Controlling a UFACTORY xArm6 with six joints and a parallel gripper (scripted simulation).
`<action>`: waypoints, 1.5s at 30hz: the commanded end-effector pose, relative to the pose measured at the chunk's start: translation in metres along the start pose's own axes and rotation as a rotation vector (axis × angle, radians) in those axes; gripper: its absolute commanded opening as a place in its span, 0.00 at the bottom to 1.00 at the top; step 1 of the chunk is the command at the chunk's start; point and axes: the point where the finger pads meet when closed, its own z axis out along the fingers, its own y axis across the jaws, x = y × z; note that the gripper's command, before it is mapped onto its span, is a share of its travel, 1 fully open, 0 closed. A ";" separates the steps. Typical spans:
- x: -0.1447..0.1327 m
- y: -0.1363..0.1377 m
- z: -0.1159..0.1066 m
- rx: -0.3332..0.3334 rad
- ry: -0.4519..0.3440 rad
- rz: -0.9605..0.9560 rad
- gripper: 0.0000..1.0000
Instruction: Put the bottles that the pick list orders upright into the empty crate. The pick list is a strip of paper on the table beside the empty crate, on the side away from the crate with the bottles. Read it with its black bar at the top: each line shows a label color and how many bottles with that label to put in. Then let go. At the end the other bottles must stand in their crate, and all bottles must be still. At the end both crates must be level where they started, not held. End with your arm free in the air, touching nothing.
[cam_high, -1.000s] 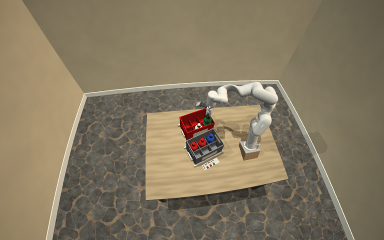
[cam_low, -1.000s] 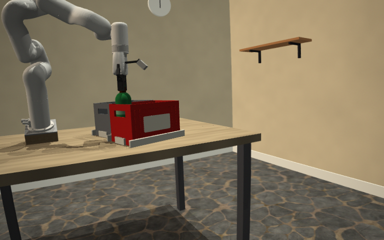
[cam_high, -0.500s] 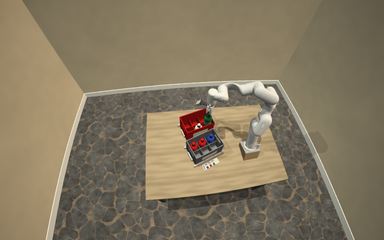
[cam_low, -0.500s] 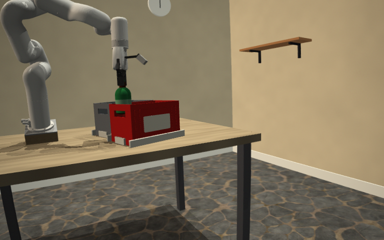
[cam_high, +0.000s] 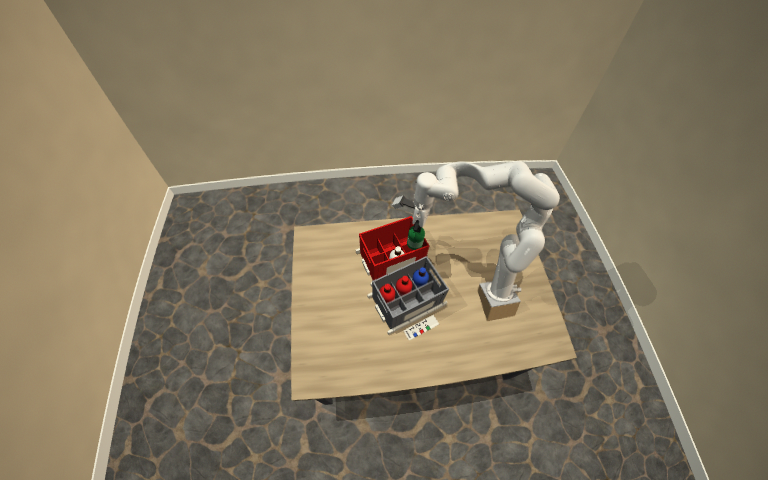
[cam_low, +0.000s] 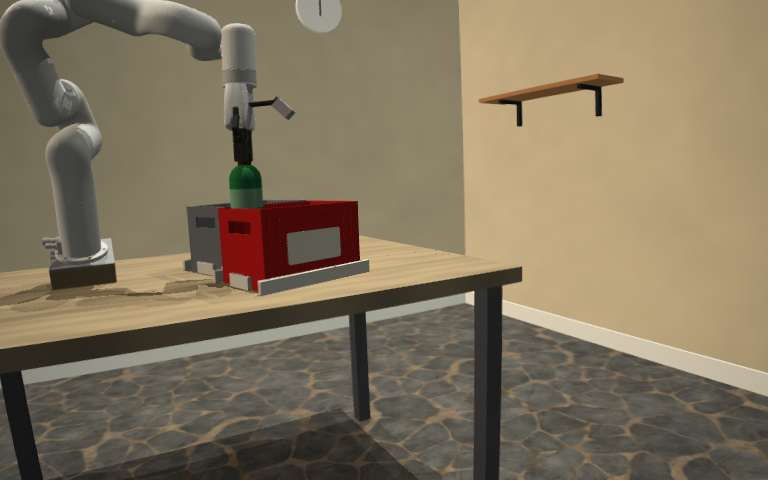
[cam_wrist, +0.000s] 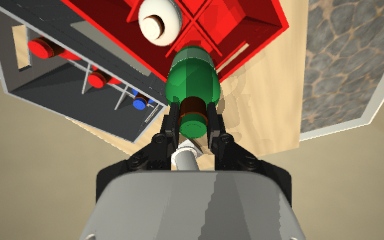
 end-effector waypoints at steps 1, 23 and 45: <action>0.001 0.000 -0.007 0.001 0.004 0.001 0.00; 0.001 0.000 -0.039 0.001 0.004 0.001 0.00; -0.013 -0.017 -0.039 0.001 0.004 0.001 0.00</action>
